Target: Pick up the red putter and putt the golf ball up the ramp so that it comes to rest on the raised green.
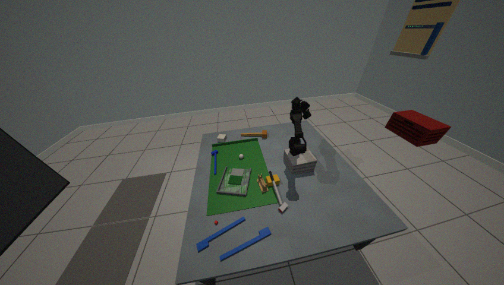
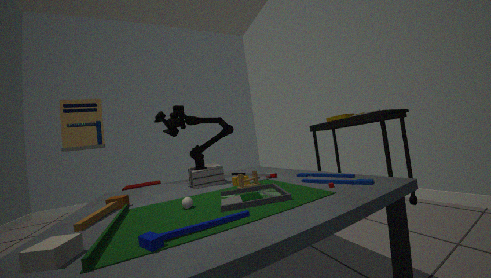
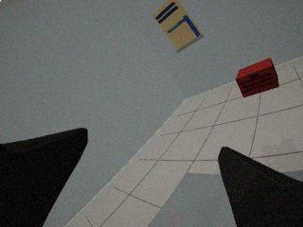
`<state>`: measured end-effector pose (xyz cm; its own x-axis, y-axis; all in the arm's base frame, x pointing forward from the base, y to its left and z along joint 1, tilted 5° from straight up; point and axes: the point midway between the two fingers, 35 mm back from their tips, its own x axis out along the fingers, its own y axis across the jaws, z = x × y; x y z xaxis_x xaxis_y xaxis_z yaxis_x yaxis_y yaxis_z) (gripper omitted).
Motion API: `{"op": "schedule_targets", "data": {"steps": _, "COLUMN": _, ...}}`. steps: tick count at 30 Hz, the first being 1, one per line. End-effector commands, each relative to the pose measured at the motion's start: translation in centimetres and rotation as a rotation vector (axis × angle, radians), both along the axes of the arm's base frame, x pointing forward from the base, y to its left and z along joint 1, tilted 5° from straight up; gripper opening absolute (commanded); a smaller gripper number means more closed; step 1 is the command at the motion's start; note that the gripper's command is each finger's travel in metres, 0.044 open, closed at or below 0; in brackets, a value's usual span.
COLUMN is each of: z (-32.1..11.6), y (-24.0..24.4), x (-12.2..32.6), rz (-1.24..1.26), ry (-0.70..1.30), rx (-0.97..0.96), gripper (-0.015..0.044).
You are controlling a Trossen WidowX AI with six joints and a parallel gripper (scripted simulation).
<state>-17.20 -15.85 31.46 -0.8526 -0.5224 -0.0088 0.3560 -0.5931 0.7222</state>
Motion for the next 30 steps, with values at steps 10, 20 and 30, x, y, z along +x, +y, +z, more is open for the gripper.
{"op": "schedule_targets", "data": {"steps": 10, "z": -1.6, "y": -7.1, "x": 5.3, "rz": 0.365, "ry": 0.065, "rx": 0.222, "gripper": 0.044}}
{"op": "schedule_targets", "data": {"steps": 20, "z": -4.0, "y": -12.6, "x": 14.1, "rz": 0.784, "ry": 0.219, "rx": 0.448, "gripper": 0.044}}
{"op": "schedule_targets", "data": {"steps": 30, "z": -7.0, "y": -14.4, "x": 24.9, "rz": 1.204, "ry": 0.46, "rx": 0.626, "gripper": 0.044}}
